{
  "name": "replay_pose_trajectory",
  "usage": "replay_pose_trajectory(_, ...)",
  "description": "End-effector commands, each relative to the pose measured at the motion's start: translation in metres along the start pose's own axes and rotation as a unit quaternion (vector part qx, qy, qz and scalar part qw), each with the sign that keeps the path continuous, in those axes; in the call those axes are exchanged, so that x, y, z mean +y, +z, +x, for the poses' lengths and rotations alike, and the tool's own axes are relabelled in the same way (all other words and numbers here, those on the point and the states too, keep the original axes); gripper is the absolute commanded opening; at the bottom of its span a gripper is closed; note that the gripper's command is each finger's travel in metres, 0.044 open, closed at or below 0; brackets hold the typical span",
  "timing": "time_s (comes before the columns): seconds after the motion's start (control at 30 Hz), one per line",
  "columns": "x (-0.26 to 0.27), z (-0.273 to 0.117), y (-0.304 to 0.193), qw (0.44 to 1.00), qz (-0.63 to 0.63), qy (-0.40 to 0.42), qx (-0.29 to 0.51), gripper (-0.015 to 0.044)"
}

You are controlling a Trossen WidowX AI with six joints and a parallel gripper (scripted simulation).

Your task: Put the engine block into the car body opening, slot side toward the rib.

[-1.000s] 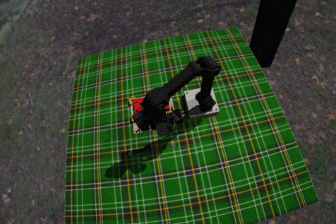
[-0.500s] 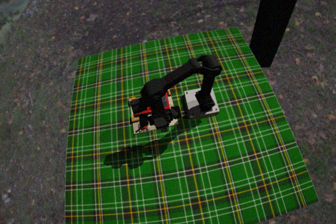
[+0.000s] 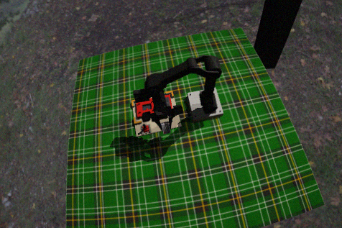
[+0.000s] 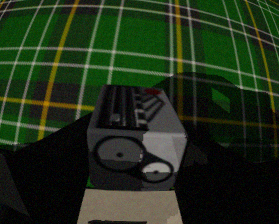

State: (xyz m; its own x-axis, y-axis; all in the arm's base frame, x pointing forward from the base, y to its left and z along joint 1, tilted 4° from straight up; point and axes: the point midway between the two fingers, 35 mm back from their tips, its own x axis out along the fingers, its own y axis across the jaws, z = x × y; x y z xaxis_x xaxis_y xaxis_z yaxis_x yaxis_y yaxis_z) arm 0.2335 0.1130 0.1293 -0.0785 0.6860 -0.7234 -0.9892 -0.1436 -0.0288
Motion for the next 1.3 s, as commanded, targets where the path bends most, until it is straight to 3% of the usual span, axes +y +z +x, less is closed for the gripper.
replay_pose_trajectory(0.0,0.001,0.006,-0.004,1.000,0.000,0.000,-0.016,0.0000)
replay_pose_trajectory(1.27,0.001,0.066,-0.054,1.000,0.000,0.000,-0.017,0.0000)
